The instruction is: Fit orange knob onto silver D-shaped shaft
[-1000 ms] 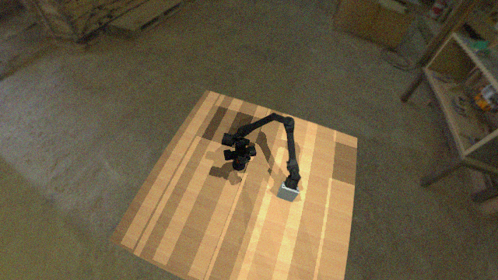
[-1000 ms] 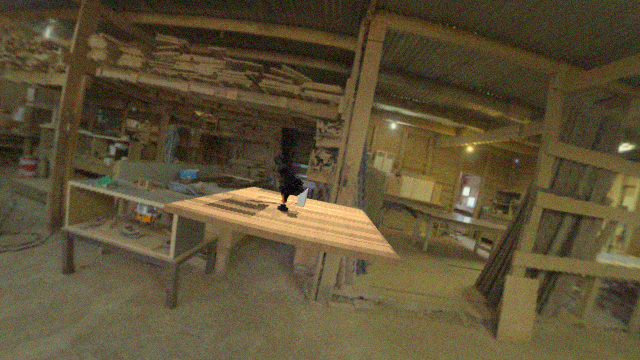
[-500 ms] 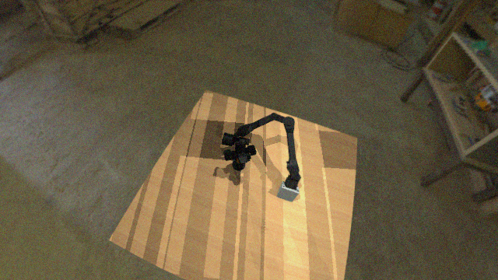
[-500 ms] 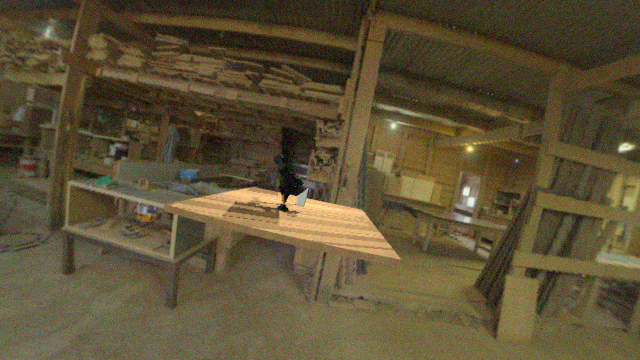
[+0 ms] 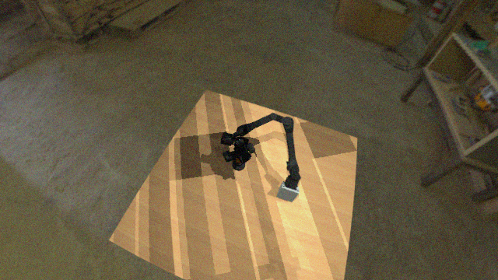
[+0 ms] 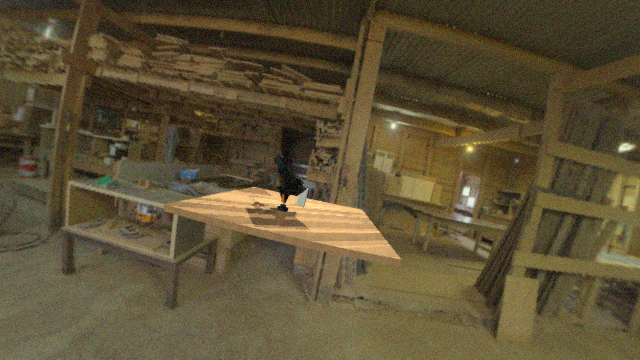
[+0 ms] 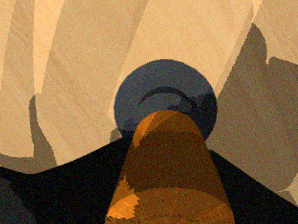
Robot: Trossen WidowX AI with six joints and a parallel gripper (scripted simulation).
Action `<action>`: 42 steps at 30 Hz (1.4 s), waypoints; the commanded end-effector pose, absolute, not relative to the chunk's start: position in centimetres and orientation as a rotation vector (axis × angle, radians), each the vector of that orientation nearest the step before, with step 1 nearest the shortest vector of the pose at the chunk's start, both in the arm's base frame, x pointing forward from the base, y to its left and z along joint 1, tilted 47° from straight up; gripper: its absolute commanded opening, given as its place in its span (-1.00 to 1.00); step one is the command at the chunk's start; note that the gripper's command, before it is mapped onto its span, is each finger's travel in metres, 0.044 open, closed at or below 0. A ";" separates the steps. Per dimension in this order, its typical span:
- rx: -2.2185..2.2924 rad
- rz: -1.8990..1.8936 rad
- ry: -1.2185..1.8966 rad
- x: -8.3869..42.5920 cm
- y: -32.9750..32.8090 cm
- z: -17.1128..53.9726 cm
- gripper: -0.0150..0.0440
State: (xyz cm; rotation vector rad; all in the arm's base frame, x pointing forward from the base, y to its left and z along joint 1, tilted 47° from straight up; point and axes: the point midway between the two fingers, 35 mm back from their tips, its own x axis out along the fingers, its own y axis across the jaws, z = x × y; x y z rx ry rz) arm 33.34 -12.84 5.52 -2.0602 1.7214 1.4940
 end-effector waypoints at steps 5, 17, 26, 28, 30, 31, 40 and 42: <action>-2.067 1.493 1.720 33.5 -12.8 5.6 -0.49; -2.156 1.729 1.631 33.3 -12.4 5.7 -0.49; -2.161 1.742 1.626 32.7 -12.5 5.3 -0.49; -2.160 1.742 1.626 32.6 -12.5 5.3 -0.49; -2.161 1.742 1.626 32.7 -12.5 5.3 -0.49; -2.161 1.742 1.626 32.7 -12.5 5.3 -0.49; -2.161 1.742 1.626 32.8 -12.4 5.5 -0.49; -2.161 1.742 1.626 32.9 -12.3 5.7 -0.49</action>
